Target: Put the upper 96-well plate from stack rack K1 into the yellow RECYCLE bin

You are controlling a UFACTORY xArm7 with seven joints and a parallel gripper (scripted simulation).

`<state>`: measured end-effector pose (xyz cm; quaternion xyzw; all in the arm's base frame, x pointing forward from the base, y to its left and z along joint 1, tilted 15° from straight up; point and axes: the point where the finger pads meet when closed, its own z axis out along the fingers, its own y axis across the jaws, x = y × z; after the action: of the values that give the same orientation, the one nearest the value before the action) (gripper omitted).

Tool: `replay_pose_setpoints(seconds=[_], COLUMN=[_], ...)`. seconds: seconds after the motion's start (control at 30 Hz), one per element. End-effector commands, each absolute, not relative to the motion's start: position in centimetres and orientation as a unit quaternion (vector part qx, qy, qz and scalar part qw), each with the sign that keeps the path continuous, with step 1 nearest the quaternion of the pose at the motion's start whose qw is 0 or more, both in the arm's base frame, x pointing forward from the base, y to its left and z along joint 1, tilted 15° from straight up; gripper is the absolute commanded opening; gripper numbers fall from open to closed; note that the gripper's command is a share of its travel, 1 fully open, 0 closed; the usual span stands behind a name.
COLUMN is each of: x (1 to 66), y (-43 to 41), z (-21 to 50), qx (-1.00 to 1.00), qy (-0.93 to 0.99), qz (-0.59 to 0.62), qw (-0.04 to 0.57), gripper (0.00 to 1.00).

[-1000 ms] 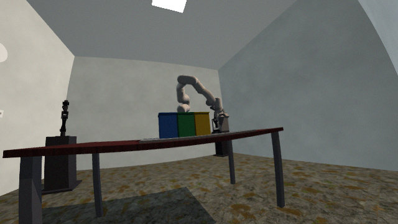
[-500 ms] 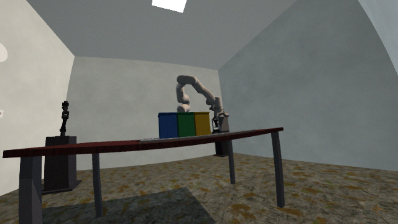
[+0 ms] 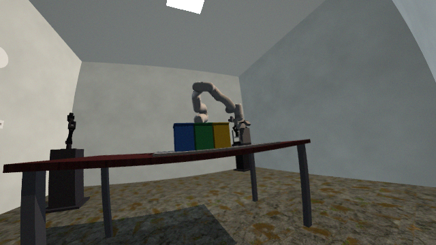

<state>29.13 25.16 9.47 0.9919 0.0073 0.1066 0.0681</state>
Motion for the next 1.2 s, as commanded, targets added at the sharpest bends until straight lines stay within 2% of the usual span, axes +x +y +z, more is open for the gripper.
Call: replay_pose_setpoints(seconds=[0.0,1.17], x=[29.1,28.0], y=[25.3,26.0], z=[9.9,14.9], qx=[0.992,0.992], qy=[0.008,0.008], qz=[0.108,0.108], qw=[0.067,0.067], gripper=[0.0,0.0])
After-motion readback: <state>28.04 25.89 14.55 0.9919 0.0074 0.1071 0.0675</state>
